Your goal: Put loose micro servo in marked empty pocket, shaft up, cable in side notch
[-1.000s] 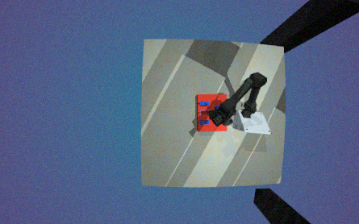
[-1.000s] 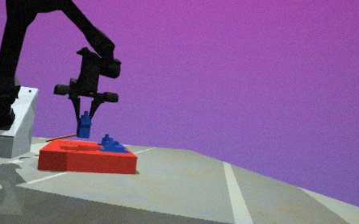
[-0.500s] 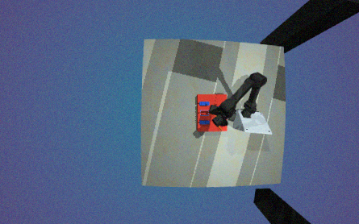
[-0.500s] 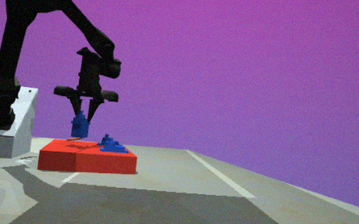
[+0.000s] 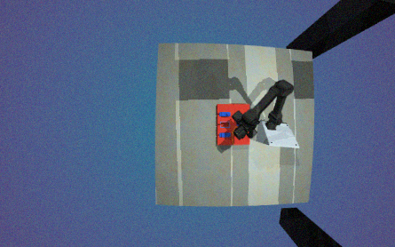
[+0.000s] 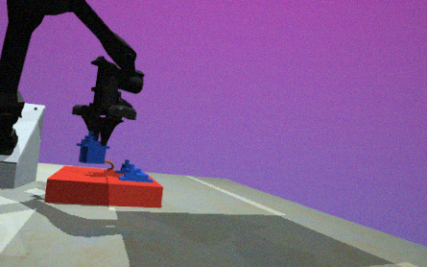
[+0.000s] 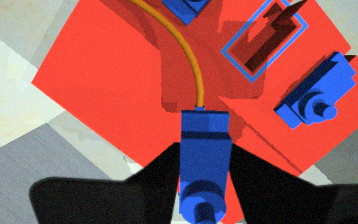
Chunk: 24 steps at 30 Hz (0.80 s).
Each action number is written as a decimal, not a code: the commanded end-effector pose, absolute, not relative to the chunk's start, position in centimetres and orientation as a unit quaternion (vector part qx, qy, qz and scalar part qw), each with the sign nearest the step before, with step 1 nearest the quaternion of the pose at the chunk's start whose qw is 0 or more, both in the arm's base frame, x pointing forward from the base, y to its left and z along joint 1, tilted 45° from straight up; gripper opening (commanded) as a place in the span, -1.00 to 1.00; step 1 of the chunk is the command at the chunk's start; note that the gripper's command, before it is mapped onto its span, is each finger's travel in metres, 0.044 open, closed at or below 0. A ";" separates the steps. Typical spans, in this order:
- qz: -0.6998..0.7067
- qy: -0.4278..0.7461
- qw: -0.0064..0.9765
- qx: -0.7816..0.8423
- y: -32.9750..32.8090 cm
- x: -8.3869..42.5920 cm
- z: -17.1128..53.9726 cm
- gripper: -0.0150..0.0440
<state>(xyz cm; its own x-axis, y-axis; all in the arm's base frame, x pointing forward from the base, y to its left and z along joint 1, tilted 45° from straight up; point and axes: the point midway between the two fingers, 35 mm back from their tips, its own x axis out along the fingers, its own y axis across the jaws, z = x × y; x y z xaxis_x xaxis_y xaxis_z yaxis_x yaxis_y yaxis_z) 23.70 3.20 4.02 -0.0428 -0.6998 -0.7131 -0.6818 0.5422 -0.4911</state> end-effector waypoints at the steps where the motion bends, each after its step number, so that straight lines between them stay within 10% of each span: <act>1: -0.066 0.719 0.539 -0.434 3.3 23.7 4.0 -0.49; 24: -0.255 0.675 0.635 -0.275 3.3 23.7 4.0 -0.49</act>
<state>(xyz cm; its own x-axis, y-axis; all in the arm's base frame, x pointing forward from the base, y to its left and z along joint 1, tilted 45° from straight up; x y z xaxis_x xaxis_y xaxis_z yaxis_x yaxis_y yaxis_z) 23.70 3.21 4.02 -0.0428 -0.6997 -0.7132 -0.0715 0.7142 -0.6963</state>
